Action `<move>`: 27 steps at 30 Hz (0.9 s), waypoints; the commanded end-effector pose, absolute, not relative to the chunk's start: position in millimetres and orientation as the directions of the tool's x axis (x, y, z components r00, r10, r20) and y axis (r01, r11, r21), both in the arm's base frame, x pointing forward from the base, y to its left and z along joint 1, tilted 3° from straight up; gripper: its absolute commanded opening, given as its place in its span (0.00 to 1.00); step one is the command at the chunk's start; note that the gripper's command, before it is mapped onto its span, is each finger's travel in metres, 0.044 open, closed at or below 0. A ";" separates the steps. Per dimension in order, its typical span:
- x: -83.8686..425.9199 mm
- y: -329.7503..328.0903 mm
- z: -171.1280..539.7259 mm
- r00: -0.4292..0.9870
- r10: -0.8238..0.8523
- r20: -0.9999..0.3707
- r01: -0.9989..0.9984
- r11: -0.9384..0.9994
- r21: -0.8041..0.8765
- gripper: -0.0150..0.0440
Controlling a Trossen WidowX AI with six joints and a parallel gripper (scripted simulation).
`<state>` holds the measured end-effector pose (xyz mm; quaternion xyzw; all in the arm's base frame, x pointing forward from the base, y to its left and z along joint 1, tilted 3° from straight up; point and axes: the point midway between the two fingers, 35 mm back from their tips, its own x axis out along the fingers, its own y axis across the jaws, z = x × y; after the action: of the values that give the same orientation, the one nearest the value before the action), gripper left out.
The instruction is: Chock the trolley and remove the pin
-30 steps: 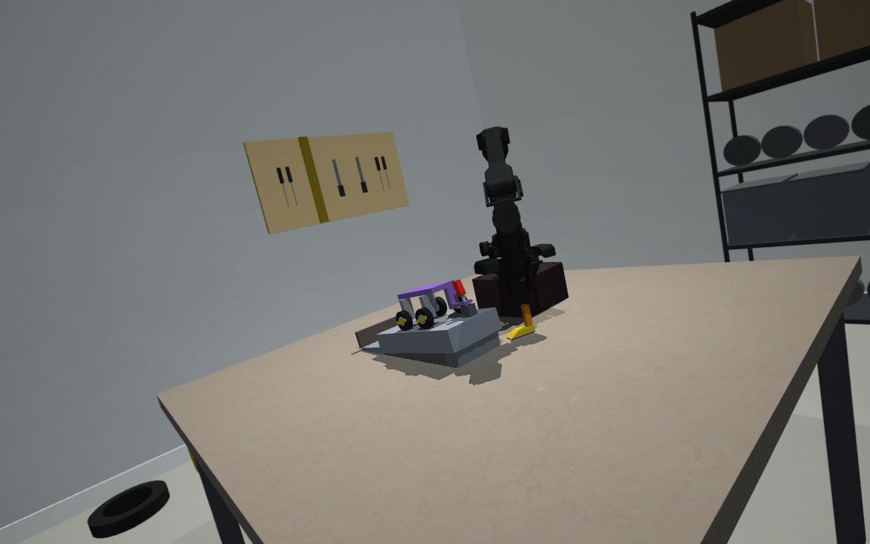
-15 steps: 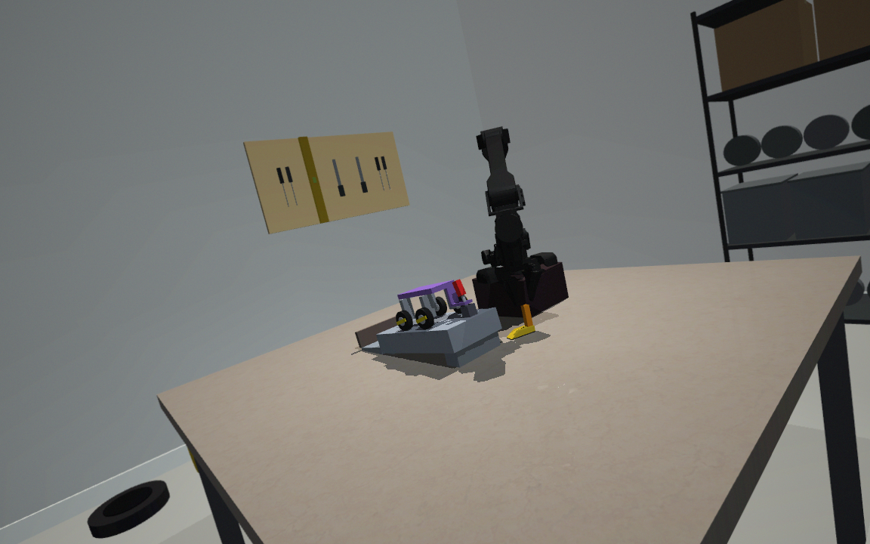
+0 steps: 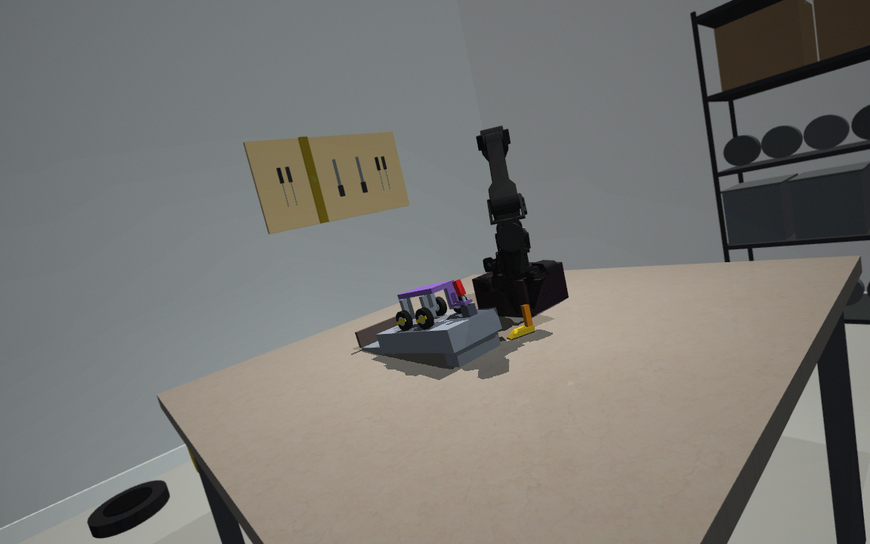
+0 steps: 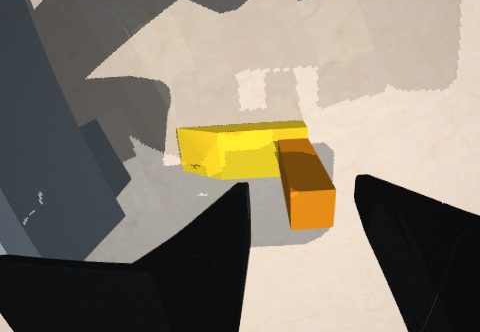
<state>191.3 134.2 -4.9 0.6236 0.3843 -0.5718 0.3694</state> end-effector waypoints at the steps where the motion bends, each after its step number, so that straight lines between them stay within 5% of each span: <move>1: 190.6 134.6 -9.1 0.047 0.059 -0.997 0.900 -0.435 0.017 0.58; 16: 191.3 135.7 -30.5 0.047 0.059 -0.997 0.900 -0.435 0.017 0.58; 20: 192.6 135.8 -27.7 0.050 0.057 -0.997 0.902 -0.432 0.021 0.40; 27: 192.6 135.8 -27.7 0.050 0.057 -0.997 0.902 -0.432 0.021 0.32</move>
<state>192.4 135.5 -28.1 0.6234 0.3841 -0.5721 0.3696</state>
